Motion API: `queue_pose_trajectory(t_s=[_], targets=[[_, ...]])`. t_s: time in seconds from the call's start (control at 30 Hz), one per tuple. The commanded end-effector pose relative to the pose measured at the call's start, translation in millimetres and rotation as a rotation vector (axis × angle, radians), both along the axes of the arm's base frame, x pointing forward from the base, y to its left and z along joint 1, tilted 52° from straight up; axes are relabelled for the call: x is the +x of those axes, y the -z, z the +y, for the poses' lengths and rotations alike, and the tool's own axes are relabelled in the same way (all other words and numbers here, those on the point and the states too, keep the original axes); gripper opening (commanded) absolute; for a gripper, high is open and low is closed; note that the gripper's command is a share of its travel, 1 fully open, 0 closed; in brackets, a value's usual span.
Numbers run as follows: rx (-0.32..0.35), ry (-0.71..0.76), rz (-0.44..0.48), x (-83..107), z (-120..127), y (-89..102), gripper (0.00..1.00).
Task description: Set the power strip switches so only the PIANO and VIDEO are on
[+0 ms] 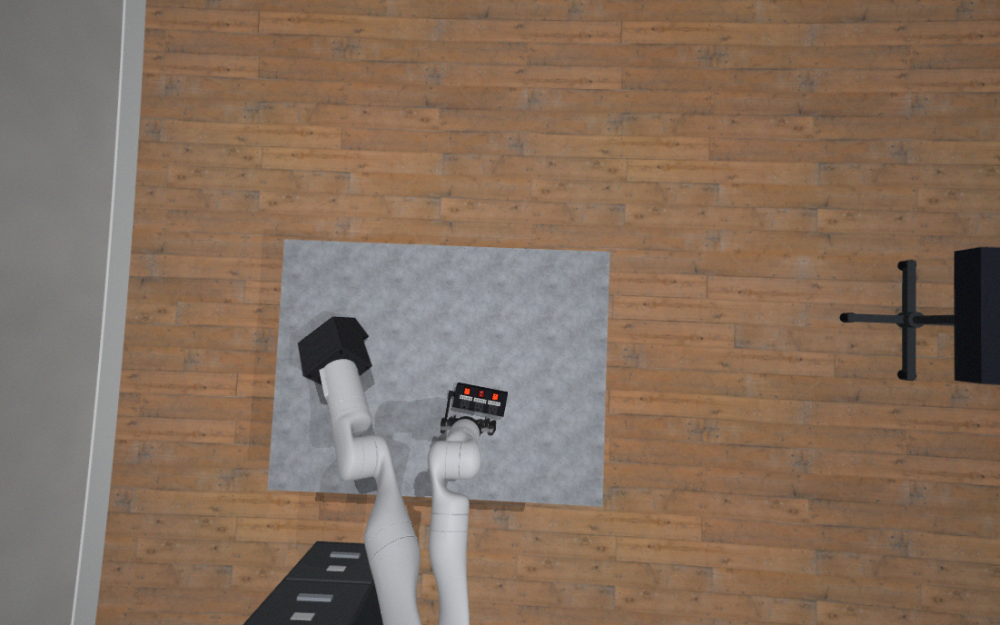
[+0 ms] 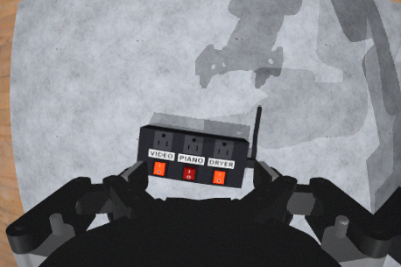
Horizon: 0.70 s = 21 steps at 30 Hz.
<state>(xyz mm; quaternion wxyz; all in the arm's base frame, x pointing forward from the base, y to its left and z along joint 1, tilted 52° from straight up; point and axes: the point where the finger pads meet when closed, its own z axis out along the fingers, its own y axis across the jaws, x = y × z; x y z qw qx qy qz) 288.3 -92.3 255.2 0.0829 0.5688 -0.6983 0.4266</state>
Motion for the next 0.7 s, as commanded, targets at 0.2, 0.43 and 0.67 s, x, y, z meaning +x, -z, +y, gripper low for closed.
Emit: queue_pose_trajectory(t_s=[0.2,0.43,0.67], targets=[[0.001,0.000,-0.001,0.2,0.3,0.0,1.00],[0.008,0.013,-0.016,1.0,0.3,0.6,1.00],[0.032,0.053,-0.062,3.5,0.3,2.4,1.00]])
